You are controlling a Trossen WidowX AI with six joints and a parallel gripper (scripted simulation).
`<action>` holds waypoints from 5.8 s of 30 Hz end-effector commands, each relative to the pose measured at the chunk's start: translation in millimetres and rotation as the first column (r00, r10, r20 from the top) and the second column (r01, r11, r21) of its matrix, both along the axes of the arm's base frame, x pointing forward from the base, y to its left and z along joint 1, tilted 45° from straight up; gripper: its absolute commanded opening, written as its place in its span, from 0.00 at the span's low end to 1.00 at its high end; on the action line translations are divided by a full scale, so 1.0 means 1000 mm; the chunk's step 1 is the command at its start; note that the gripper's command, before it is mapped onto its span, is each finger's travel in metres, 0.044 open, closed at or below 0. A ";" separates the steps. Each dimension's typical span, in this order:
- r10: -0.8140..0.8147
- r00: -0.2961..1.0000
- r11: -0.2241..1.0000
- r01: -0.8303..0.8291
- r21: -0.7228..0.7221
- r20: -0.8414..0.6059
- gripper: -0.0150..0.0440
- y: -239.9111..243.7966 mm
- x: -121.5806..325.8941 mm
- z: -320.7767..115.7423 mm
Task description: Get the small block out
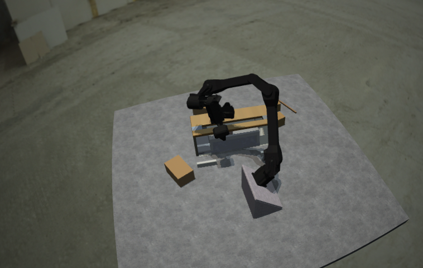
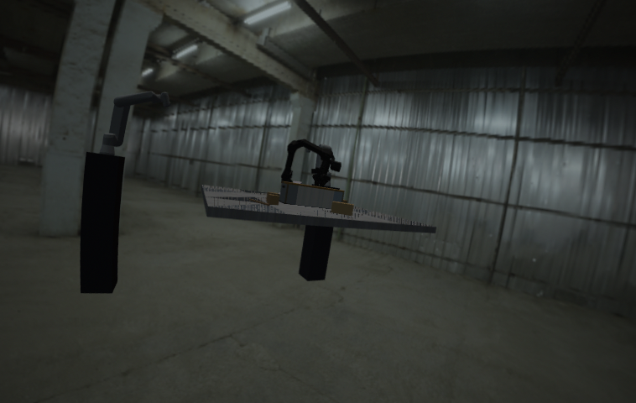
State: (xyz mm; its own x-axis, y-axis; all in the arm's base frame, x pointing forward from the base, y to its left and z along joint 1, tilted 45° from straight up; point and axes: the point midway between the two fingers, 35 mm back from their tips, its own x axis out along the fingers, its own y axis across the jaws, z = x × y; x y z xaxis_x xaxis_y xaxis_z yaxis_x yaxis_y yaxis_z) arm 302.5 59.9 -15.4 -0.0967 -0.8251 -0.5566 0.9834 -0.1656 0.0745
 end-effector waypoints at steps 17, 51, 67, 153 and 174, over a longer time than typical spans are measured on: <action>-0.012 1.000 1.000 0.012 0.001 0.002 0.93 -0.018 -0.003 -0.016; -0.013 1.000 1.000 0.013 -0.003 0.000 0.93 -0.064 -0.014 0.029; -0.013 1.000 1.000 0.013 -0.005 -0.001 0.93 -0.086 -0.020 0.051; 0.485 -0.673 0.330 -0.450 0.830 -0.558 0.74 -0.111 -0.055 0.179; -0.391 -0.875 0.372 0.132 0.919 0.284 0.74 -0.116 -0.071 0.190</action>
